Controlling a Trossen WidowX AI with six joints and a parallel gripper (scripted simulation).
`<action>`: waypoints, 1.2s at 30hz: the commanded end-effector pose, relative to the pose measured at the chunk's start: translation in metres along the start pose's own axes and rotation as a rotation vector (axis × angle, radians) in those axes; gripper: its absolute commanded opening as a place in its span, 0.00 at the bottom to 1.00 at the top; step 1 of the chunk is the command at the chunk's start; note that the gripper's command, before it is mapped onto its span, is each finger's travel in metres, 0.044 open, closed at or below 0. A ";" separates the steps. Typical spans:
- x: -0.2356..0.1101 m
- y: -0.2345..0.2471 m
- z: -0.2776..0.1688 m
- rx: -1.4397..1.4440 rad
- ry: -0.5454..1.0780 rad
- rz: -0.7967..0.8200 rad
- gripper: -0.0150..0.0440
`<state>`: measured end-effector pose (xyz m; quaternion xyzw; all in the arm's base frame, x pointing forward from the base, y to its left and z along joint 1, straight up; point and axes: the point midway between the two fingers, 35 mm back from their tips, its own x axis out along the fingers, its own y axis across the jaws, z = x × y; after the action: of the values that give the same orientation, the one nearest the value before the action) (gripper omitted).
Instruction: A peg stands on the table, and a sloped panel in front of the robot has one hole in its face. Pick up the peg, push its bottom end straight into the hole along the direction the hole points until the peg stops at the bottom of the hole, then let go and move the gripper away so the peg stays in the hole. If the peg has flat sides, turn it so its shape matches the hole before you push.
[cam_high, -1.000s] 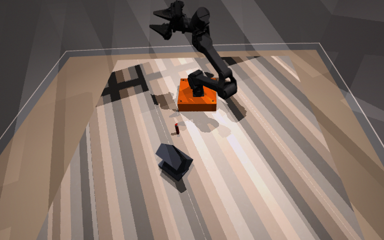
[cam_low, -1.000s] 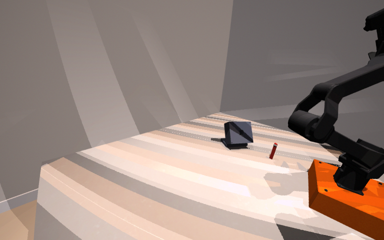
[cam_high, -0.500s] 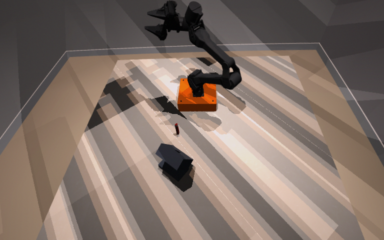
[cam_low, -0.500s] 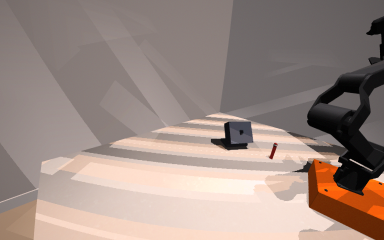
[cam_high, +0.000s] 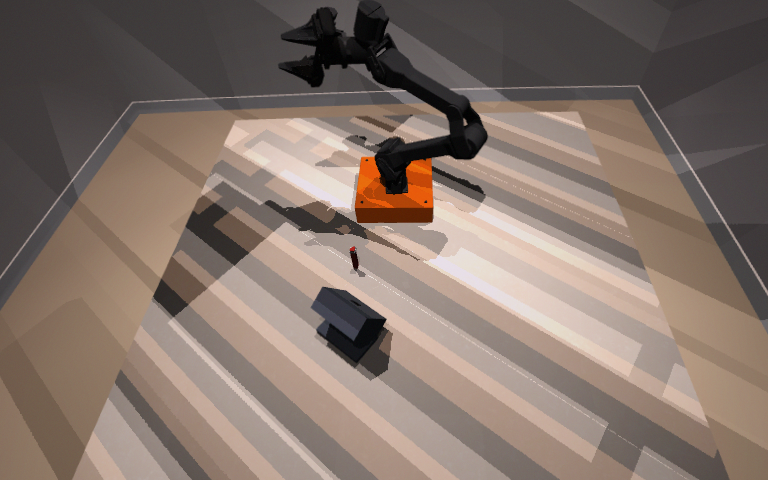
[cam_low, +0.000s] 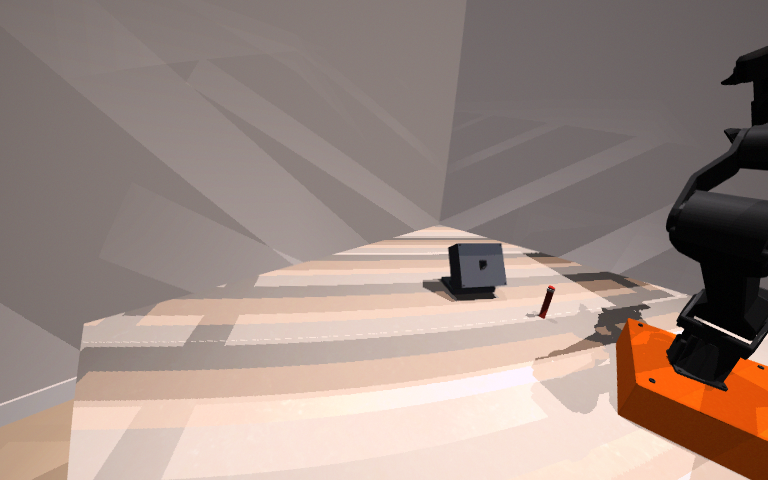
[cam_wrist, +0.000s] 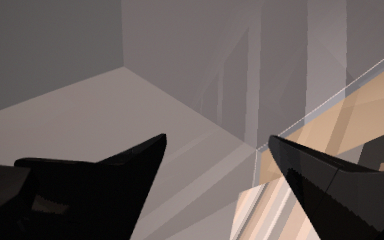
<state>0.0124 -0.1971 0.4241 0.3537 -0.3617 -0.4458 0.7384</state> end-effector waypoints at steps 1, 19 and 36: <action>0.008 -0.006 -0.001 0.004 0.024 -0.014 1.00; 0.043 -0.042 -0.025 0.003 0.173 -0.103 1.00; 0.070 -0.075 -0.070 -0.053 0.363 -0.197 1.00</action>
<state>0.0586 -0.2697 0.3484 0.4405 -0.1947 -0.4532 0.7501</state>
